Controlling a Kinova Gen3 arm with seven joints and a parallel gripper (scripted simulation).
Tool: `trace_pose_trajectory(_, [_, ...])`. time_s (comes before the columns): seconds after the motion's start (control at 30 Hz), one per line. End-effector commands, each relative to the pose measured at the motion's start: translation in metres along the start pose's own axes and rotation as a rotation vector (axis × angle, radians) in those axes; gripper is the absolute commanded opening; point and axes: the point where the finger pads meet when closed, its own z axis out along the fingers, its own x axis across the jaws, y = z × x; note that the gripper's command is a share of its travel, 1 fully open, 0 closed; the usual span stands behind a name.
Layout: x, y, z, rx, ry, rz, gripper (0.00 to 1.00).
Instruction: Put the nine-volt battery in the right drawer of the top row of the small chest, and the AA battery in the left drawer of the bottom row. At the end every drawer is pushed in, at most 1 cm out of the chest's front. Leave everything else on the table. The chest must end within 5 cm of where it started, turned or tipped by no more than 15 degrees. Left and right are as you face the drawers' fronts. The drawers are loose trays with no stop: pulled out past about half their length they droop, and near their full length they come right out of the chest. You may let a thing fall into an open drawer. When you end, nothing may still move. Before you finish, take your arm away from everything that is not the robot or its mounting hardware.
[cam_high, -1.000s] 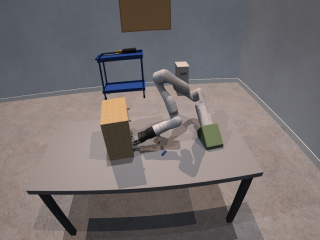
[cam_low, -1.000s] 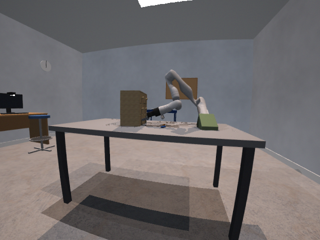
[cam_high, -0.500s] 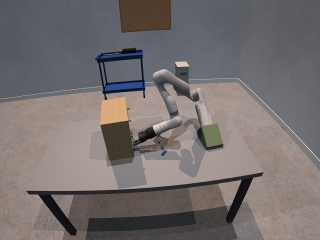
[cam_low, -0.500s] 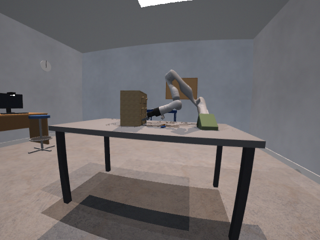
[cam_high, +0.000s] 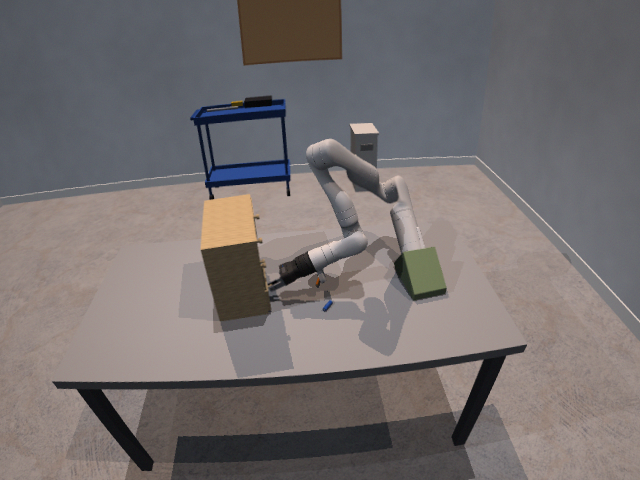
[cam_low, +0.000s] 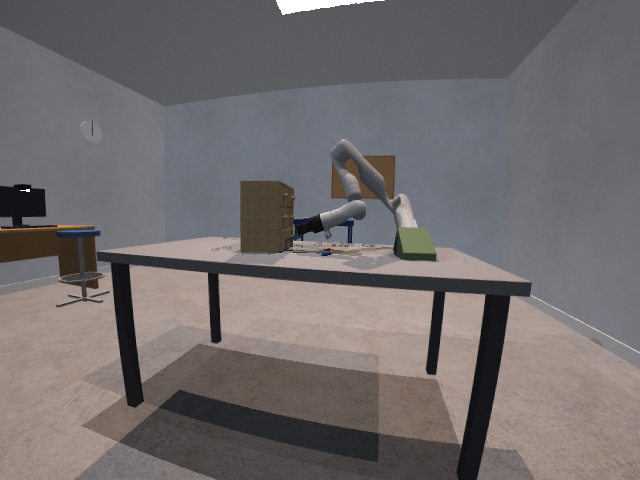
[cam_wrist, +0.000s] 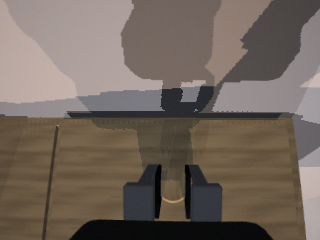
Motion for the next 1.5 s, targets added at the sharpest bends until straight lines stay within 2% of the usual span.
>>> trace_pose_trajectory(0.0, [0.001,0.0,-0.004,-0.002,0.003,-0.002,0.37])
trace_pose_trajectory(1.03, [0.001,-0.013,-0.04,-0.002,0.003,-0.002,0.37])
trace_pose_trajectory(1.47, [0.001,-0.017,-0.049,-0.002,0.003,-0.002,0.37])
